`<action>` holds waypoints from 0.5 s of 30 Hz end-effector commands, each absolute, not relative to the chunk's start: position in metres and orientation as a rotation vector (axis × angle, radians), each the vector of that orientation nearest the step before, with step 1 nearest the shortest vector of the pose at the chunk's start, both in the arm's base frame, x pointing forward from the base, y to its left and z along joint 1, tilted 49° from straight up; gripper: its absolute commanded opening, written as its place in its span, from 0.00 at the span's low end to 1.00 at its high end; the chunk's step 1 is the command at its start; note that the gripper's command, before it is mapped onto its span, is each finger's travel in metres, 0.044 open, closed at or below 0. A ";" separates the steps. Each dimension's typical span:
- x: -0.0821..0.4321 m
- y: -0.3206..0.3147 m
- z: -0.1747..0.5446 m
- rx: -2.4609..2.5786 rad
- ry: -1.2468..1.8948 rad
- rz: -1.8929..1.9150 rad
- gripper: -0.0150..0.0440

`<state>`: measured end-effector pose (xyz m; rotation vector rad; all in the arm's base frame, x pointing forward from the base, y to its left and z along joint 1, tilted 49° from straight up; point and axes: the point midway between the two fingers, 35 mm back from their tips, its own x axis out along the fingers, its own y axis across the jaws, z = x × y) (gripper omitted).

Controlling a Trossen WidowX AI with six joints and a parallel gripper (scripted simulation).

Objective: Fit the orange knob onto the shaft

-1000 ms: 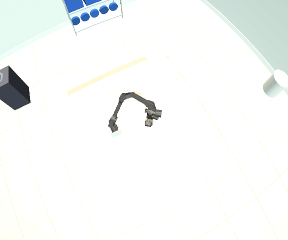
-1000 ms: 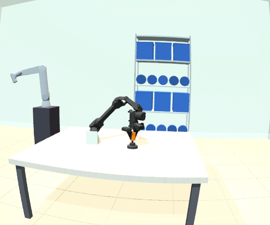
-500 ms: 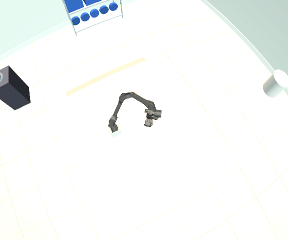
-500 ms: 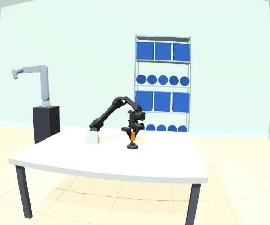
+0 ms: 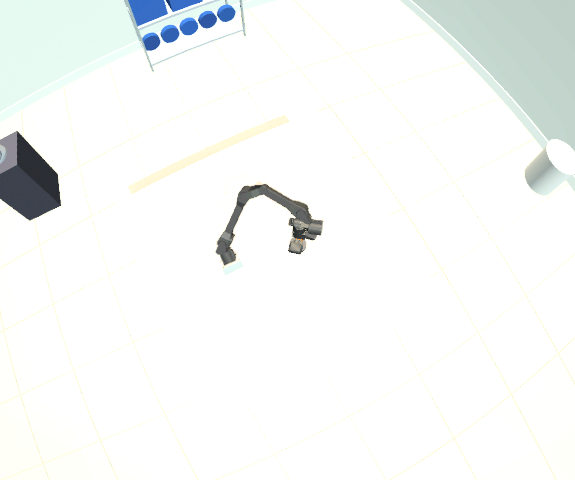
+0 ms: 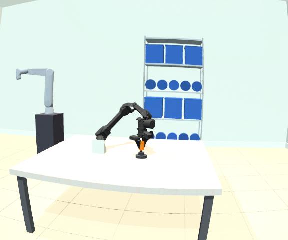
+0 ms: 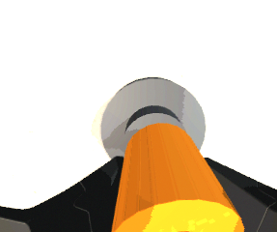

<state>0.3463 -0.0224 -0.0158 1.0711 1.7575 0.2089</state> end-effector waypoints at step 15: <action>0.346 -0.024 -0.010 1.137 1.778 0.130 0.25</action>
